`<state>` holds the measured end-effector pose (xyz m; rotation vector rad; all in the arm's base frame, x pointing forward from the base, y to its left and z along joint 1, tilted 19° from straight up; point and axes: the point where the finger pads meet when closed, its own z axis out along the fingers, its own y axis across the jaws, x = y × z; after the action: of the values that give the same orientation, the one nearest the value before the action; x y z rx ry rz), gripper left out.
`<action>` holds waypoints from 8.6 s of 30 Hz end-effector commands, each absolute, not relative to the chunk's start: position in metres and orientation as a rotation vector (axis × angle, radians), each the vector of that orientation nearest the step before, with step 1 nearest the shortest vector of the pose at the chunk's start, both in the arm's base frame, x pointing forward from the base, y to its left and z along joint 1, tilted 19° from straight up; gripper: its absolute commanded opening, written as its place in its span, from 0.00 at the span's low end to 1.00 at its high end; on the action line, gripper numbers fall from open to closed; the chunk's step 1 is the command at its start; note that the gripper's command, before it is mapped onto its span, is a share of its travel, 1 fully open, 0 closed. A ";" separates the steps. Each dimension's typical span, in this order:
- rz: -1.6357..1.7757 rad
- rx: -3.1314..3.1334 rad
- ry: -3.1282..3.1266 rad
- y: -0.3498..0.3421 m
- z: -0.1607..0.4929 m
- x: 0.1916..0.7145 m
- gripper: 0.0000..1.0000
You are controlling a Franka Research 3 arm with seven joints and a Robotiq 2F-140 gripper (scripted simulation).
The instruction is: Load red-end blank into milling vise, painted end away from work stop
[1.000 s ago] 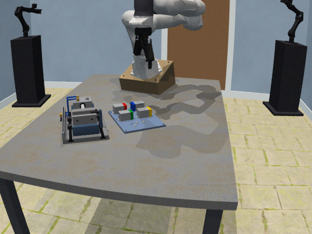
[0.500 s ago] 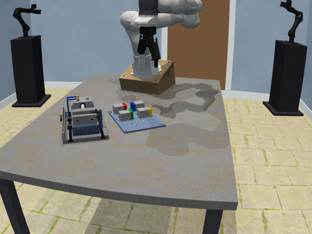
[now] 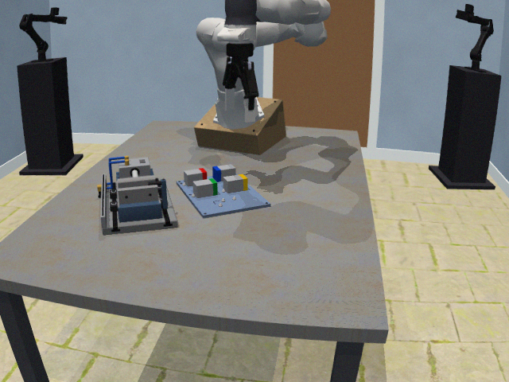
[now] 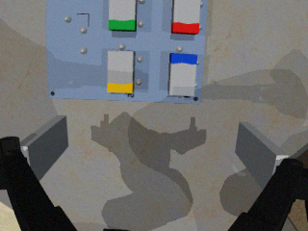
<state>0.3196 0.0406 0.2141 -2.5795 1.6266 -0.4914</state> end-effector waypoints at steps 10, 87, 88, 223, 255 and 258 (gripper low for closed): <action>-0.493 -2.575 1.632 0.040 0.215 0.321 1.00; -0.493 -2.573 1.640 0.038 0.215 0.321 1.00; -0.493 -2.573 1.640 0.038 0.215 0.321 1.00; -0.513 -2.789 1.318 -0.014 0.329 0.325 1.00; -0.500 -2.571 1.633 -0.011 0.328 0.325 1.00; -0.500 -2.571 1.633 -0.011 0.328 0.325 1.00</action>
<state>0.3249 -0.0130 0.3291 -2.5900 1.6097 -0.5065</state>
